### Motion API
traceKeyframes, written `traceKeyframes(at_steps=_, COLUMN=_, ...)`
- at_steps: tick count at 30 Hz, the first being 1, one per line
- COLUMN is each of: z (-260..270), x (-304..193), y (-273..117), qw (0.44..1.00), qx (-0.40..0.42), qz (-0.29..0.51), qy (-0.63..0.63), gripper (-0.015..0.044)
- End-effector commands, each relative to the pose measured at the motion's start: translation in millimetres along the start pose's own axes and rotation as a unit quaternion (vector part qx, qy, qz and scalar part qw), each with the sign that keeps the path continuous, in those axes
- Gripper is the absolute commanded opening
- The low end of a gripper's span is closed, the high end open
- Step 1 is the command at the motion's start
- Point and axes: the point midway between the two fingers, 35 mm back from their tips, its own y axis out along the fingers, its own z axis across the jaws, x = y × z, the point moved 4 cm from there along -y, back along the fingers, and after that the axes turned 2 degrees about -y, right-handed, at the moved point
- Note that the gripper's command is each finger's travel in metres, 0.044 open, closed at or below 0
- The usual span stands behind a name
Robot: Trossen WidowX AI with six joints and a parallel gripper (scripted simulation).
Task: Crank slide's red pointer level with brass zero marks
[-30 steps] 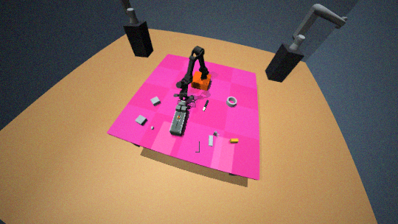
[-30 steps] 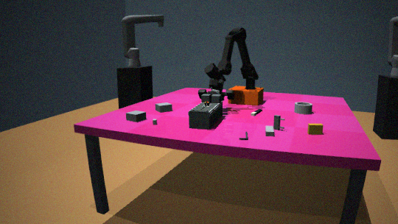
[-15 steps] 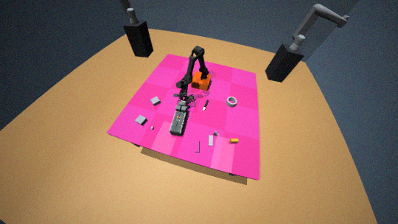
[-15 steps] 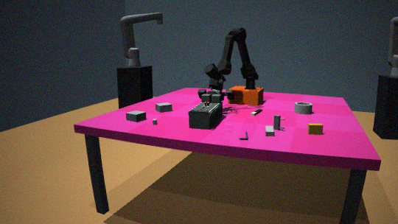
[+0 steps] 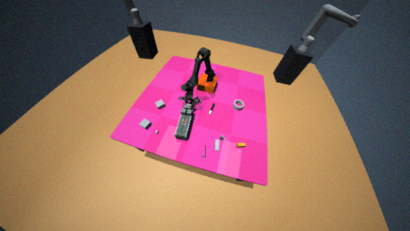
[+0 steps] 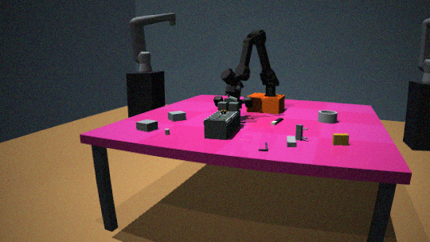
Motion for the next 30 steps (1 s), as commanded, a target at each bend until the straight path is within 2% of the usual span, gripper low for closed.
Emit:
traceKeyframes(at_steps=1, z=0, x=0, y=0, qw=1.000, qx=0.000, qz=0.000, qy=0.000, gripper=0.0000)
traceKeyframes(at_steps=5, z=0, x=0, y=0, qw=1.000, qx=0.000, qz=0.000, qy=0.000, gripper=0.0000)
traceKeyframes(at_steps=22, z=0, x=0, y=0, qw=1.000, qx=0.000, qz=0.000, qy=0.000, gripper=0.0440)
traceKeyframes(at_steps=30, z=-1, x=19, y=-17, qw=1.000, qx=0.000, qz=0.000, qy=0.000, gripper=0.0440)
